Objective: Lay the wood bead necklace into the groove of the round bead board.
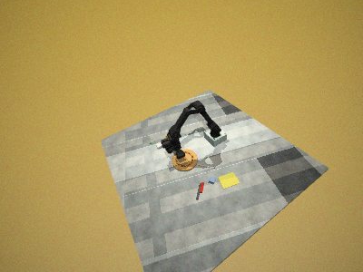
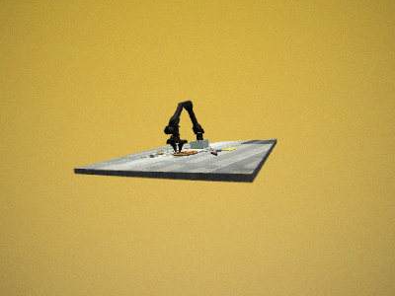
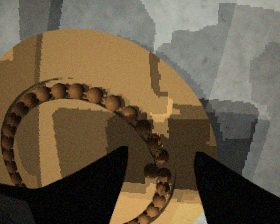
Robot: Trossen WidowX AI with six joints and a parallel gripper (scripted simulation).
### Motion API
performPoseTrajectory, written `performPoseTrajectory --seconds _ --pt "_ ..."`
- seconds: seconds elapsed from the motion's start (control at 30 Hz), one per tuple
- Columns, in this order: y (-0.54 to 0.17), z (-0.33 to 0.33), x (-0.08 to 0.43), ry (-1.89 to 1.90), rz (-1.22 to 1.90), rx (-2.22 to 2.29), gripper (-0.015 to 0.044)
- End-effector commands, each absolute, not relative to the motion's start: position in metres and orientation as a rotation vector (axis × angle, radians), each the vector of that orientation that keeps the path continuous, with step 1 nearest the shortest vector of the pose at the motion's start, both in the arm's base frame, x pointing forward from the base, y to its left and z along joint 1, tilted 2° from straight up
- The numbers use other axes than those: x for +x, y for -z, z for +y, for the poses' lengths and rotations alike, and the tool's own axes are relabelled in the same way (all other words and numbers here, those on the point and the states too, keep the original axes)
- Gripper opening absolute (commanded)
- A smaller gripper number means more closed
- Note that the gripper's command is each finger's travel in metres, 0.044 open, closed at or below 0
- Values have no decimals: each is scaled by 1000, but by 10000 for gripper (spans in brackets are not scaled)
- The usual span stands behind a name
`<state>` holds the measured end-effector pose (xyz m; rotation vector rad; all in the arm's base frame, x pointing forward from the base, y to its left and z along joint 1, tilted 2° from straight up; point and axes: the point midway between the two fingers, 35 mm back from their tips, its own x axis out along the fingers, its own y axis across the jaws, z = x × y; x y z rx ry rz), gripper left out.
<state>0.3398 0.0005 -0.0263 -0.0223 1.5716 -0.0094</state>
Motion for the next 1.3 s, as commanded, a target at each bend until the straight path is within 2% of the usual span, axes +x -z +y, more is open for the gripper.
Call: performPoseTrajectory --seconds 0.0,0.17,0.8,0.87,0.9,1.03,1.27 --pt "26 1 340 9 1572 -22 315" --pt "25 0 339 9 1575 -23 440" --pt "22 1 339 8 1576 -28 440" --pt "17 1 338 -13 1576 -48 387" --pt "12 2 336 -39 1576 -74 380" --pt "-9 7 328 -148 1573 -182 380" --pt "-5 7 328 -153 1573 -187 380"
